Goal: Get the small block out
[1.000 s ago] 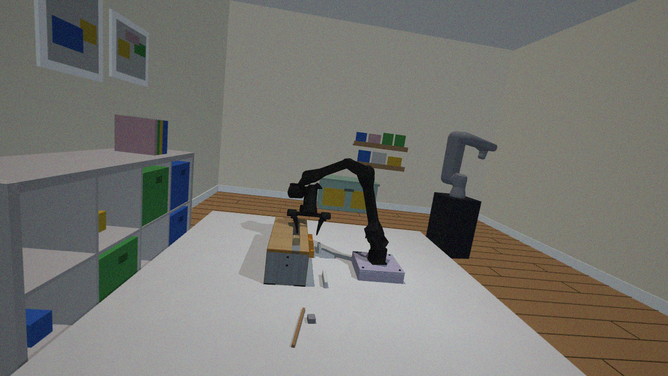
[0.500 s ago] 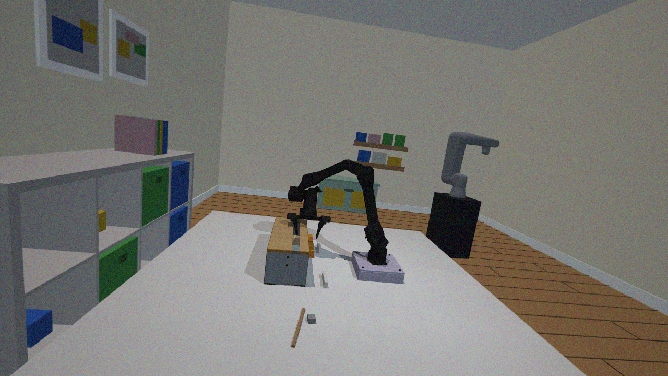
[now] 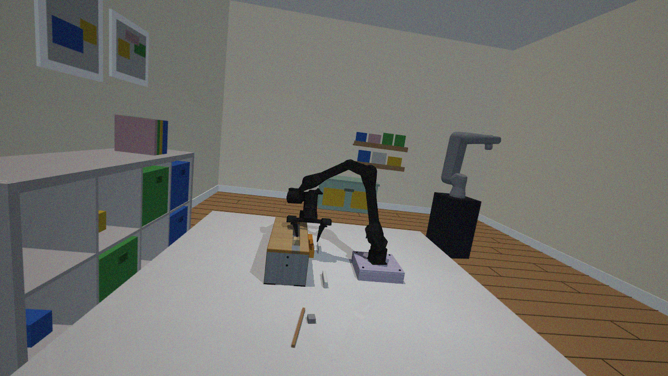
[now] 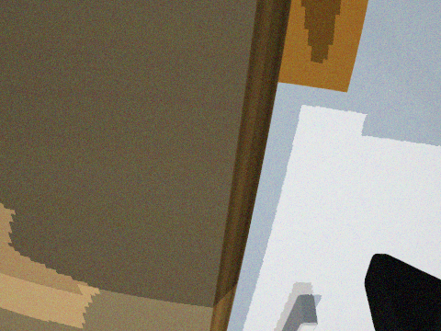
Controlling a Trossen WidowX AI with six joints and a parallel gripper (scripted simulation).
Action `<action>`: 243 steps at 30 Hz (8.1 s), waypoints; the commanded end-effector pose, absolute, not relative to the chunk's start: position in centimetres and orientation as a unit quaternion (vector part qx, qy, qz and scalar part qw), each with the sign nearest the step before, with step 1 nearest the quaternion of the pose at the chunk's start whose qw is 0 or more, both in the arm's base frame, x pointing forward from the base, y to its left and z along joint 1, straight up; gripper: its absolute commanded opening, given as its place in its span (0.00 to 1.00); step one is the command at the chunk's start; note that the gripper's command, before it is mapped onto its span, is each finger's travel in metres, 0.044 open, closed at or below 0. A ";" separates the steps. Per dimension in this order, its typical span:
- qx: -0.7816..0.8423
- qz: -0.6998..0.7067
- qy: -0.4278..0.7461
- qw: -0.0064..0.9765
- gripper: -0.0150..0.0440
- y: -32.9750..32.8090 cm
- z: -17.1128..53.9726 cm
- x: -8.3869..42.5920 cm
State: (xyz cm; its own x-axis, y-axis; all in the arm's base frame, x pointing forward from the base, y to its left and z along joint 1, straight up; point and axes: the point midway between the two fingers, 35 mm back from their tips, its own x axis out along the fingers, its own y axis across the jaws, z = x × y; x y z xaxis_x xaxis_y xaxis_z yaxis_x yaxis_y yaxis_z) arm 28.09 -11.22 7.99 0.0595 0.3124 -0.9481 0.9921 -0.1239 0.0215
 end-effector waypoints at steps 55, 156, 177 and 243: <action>0.618 -0.426 0.533 0.390 0.93 3.7 8.0 30.1; -0.844 0.532 0.050 0.039 0.74 10.2 10.8 26.5; -0.844 0.533 0.050 0.039 0.74 10.2 4.4 26.4; -0.851 0.519 -0.075 -0.036 0.25 9.8 12.2 25.4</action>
State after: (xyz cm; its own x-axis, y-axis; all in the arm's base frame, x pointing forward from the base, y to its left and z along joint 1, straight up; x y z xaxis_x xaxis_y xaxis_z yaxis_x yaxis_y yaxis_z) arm 25.67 9.78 10.43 0.4403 0.0476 -0.8966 0.0845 -0.9964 -0.0114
